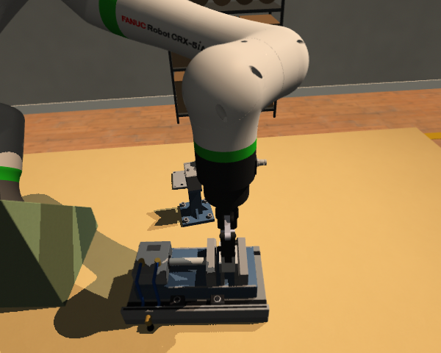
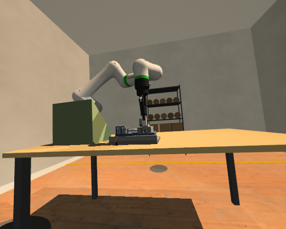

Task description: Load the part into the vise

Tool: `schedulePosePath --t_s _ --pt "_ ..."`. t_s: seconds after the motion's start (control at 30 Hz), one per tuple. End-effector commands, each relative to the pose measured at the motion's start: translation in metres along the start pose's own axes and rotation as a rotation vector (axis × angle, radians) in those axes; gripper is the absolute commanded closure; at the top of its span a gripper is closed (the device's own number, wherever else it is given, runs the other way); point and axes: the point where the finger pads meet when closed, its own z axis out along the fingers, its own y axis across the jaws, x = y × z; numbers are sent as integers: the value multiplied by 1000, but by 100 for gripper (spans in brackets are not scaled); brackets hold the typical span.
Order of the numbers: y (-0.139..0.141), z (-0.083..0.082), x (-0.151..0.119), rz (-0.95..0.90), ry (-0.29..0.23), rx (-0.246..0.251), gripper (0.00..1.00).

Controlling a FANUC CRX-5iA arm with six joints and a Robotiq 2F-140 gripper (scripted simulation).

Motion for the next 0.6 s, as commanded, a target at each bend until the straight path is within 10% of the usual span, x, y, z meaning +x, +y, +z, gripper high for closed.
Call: schedulePosePath --t_s 0.0,0.57 --pt "0 0 0 0 0 0 100" --pt "3 0 0 0 0 0 100"
